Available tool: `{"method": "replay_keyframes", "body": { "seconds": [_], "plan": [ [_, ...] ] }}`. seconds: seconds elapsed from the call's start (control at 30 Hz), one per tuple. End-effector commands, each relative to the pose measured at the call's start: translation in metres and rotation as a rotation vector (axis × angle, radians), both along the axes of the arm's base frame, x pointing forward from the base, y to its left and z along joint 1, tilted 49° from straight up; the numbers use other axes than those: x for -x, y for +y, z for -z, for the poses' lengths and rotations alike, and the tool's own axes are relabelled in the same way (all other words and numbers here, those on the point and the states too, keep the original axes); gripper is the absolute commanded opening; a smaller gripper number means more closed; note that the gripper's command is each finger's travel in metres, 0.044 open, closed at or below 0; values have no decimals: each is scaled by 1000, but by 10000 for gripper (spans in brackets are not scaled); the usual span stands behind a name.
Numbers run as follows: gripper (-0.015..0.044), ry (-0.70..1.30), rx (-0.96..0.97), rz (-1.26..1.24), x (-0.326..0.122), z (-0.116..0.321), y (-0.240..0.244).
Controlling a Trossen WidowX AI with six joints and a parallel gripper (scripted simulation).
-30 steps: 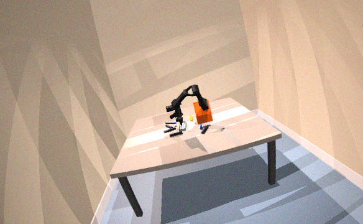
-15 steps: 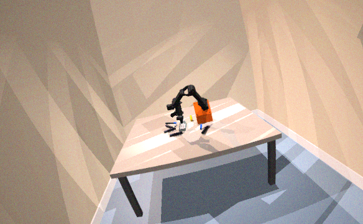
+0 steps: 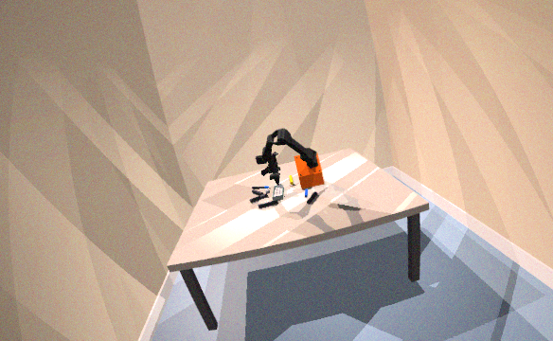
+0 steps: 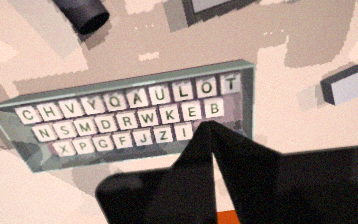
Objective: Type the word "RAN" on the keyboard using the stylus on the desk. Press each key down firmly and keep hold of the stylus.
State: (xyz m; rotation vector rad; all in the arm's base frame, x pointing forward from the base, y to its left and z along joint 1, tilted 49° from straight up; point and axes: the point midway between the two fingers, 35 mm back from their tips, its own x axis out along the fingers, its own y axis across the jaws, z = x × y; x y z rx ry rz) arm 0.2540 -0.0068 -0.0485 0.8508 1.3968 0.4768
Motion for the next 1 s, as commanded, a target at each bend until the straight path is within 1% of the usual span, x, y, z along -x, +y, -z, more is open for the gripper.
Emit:
{"method": "replay_keyframes", "body": {
  "seconds": [0.0,0.13,0.3,0.7,0.77,0.9,0.97],
  "plan": [
    [0,-6,6,-1,-1,1,-3],
    [0,-6,6,-1,0,0,-2],
    [0,-4,5,-1,21,-18,19],
    [0,-4,6,-1,22,-20,21],
    [0,-3,9,0,17,-32,30],
    [0,-4,5,-1,9,-68,61],
    [0,-5,2,-1,9,-74,67]
  ]
}}
